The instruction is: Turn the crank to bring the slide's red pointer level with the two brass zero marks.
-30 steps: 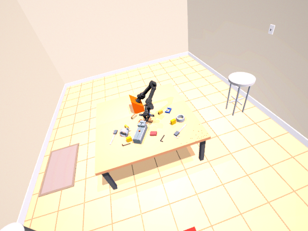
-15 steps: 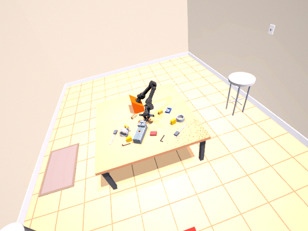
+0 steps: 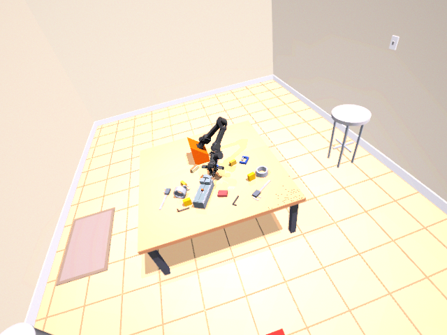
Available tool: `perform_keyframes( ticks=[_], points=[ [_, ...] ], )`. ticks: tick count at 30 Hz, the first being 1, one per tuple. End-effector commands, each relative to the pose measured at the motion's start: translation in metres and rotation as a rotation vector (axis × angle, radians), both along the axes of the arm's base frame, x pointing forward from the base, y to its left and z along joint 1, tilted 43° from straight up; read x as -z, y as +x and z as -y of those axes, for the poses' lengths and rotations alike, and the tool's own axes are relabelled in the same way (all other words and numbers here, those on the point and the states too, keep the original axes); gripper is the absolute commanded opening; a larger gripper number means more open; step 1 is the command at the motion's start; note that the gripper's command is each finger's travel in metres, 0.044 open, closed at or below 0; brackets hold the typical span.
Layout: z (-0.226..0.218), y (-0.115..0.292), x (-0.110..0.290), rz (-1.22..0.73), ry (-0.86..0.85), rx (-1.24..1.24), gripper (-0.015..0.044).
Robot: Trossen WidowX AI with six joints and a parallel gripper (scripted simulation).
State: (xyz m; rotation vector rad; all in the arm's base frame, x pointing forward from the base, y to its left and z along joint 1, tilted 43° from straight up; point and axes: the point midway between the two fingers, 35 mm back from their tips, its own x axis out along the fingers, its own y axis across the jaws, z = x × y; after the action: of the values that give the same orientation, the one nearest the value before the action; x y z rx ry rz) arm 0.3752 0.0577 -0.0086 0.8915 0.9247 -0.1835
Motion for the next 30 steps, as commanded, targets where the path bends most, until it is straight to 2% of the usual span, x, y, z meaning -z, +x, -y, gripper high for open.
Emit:
perform_keyframes(
  ticks=[1,3,20,30],
  points=[
    [0.000,0.000,0.000,0.000,0.000,0.000,0.0000],
    [0.000,0.000,0.000,0.000,0.000,0.000,0.0000],
    [0.000,0.000,0.000,0.000,0.000,0.000,0.0440],
    [0.032,0.001,-0.034,0.001,-0.001,0.000,0.0440]
  ],
)
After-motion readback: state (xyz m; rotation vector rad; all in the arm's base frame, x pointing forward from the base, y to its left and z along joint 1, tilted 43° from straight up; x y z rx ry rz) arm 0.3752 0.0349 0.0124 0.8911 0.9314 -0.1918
